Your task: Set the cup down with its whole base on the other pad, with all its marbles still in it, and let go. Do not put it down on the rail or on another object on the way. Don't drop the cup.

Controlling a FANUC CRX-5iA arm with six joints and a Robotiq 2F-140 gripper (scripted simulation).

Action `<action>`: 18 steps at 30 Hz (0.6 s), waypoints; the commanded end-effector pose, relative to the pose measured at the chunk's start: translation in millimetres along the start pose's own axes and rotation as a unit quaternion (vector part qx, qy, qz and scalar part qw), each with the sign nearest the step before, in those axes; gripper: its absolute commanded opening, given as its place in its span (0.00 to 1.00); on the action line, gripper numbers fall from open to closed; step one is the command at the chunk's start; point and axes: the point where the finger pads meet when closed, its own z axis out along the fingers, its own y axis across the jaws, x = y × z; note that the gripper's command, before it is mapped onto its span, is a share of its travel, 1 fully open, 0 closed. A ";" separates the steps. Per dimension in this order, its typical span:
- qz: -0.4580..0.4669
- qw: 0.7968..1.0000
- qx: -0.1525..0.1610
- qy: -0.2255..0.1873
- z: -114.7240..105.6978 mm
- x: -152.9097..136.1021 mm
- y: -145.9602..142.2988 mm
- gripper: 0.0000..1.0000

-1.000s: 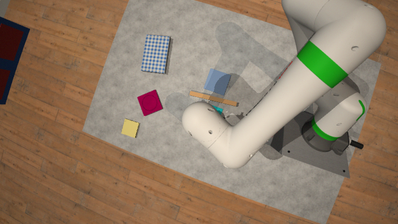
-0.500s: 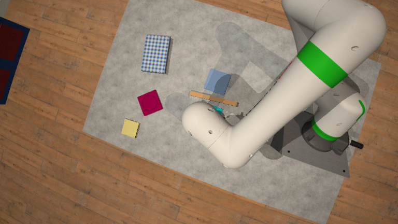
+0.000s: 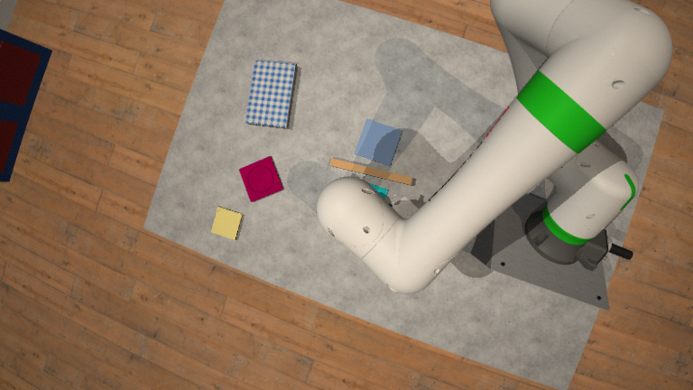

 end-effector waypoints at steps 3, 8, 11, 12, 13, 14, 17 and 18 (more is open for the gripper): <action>0.000 1.000 0.000 0.000 -0.7 0.1 0.1 0.59; 0.000 1.000 0.000 0.000 -5.2 0.1 0.1 0.59; 0.000 1.000 0.000 0.000 -10.9 0.1 0.1 0.59; 0.000 1.000 0.000 0.000 -13.2 0.1 0.1 0.59; 0.000 1.000 0.000 0.000 -15.8 0.1 0.1 0.59; 0.000 1.000 0.000 0.000 -18.6 0.1 0.1 0.59; 0.000 1.000 0.000 0.000 -24.8 0.1 0.1 0.59; 0.000 1.000 0.000 0.000 -24.8 0.1 0.1 0.59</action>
